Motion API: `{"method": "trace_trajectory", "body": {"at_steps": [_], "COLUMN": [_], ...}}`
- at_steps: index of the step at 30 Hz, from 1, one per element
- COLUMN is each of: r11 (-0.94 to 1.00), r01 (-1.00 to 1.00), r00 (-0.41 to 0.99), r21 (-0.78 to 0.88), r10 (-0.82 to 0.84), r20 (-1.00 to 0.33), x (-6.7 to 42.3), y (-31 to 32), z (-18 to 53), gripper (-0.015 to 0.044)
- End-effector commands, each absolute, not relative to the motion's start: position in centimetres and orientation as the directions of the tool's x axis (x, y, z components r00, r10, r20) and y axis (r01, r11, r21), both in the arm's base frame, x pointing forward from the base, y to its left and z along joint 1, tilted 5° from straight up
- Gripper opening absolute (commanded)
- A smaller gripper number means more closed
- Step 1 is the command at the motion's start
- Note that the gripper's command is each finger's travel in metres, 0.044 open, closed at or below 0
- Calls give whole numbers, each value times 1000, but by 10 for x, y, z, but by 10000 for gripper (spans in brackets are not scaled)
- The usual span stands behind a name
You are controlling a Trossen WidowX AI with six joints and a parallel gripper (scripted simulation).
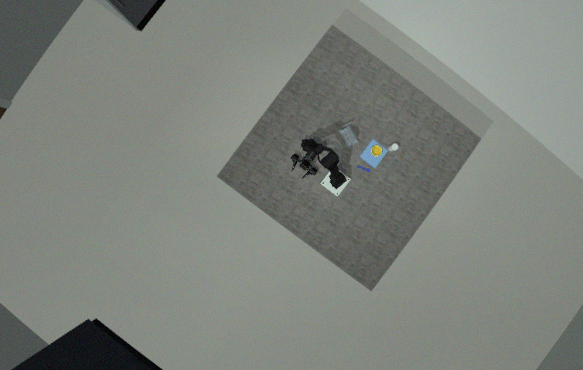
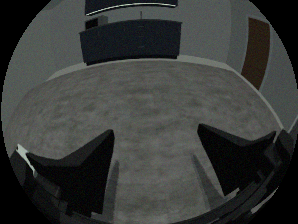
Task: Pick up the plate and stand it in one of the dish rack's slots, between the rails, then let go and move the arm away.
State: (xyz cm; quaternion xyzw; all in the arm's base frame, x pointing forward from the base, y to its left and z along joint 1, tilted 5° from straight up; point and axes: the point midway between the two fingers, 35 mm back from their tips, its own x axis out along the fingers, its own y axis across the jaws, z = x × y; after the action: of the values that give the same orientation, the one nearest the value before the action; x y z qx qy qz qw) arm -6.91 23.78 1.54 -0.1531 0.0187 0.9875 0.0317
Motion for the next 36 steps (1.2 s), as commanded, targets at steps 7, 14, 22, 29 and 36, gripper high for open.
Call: {"method": "trace_trajectory", "body": {"at_steps": [7, 14, 22, 29, 36], "r11": [-985, -951, -887, -803, -684], "r01": [-143, -248, -378, -499, -624], "r00": [-928, -889, -833, -775, -707], "r21": [101, 182, 263, 327, 379], "r10": [98, 149, 203, 244, 288], "r20": [-360, -433, -514, -583, -646], "x": [-44, -9, 33, 70, 109], "y": [248, 257, 261, 259, 253], "z": [16, 18, 22, 26, 33], "gripper": [400, 400, 400, 400, 400]}}
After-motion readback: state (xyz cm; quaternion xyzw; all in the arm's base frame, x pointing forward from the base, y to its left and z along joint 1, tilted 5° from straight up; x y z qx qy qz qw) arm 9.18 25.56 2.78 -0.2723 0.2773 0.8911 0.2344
